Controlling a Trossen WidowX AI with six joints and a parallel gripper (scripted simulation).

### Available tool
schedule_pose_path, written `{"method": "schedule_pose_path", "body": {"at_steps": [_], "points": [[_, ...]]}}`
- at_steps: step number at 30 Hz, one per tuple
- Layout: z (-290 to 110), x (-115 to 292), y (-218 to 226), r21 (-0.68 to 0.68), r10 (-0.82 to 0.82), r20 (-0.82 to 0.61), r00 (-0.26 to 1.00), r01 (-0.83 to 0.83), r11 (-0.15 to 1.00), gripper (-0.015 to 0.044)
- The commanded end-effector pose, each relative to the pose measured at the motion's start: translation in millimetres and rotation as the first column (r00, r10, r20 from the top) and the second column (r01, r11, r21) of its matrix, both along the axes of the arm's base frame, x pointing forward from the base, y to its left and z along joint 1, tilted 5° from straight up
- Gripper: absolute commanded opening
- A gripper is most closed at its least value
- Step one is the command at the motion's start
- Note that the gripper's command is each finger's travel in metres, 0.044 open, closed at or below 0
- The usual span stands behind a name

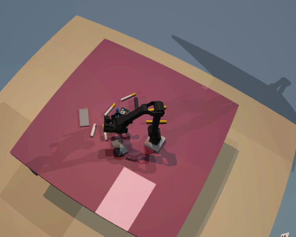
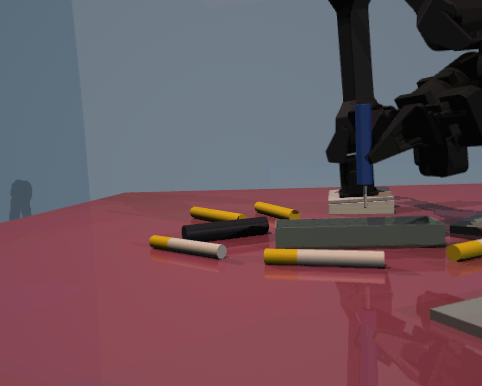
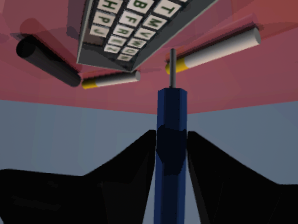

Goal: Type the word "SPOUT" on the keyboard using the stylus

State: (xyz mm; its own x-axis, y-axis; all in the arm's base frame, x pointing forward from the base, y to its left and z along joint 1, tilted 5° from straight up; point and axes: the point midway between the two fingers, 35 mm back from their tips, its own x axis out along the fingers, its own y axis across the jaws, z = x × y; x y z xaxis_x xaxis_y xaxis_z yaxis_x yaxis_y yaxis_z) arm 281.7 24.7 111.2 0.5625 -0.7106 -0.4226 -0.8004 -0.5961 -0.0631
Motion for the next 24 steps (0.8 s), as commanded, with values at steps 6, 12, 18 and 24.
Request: {"method": "schedule_pose_path", "body": {"at_steps": [6,12,18,24], "points": [[-13.3,-0.7,-3.3,-0.009,-0.002,-0.013,1.000,0.001,1.000,0.0000],[-15.6,-0.4,-3.0,-0.009,-0.002,-0.013,1.000,0.001,1.000,0.0081],[-17.3,-0.2,-2.7,-0.009,-0.002,-0.013,1.000,0.001,1.000,0.0081],[-20.6,0.0,-2.8,-0.009,-0.002,-0.013,1.000,0.001,1.000,0.0081]]}}
